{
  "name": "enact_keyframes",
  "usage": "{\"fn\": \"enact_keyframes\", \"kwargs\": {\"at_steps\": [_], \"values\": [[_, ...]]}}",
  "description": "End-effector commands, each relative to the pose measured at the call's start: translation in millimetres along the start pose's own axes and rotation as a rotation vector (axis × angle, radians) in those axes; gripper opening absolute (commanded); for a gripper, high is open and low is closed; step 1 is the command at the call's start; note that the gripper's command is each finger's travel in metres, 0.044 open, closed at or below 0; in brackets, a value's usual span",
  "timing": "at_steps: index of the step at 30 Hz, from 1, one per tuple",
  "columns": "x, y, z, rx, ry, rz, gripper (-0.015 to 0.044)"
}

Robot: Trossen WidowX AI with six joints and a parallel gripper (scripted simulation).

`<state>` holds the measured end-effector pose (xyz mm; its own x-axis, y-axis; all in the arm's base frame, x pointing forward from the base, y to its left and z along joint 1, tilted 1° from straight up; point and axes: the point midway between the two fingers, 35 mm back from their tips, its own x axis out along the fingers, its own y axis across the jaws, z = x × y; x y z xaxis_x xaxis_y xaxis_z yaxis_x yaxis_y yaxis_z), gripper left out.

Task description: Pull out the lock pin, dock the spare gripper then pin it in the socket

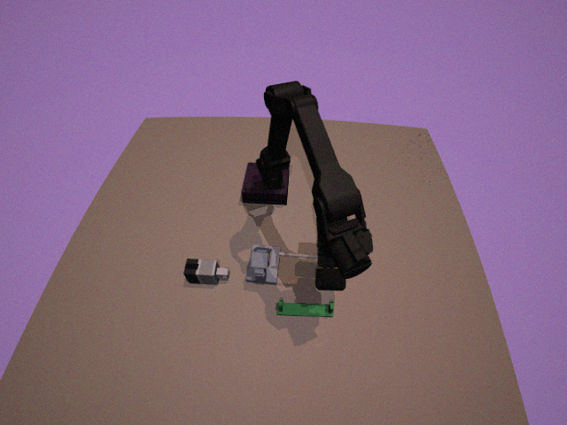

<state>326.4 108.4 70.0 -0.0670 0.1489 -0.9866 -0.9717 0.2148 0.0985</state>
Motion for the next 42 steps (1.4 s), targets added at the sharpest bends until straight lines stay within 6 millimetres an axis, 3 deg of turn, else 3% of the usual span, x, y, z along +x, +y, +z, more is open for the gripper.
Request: {"fn": "enact_keyframes", "kwargs": {"at_steps": [1, 42], "values": [[0.0, -0.5, 0.3, 0.0, -0.001, -0.001, 0.0], [-12.8, -85.9, 52.3, -0.046, 0.002, -0.001, 0.0]]}}
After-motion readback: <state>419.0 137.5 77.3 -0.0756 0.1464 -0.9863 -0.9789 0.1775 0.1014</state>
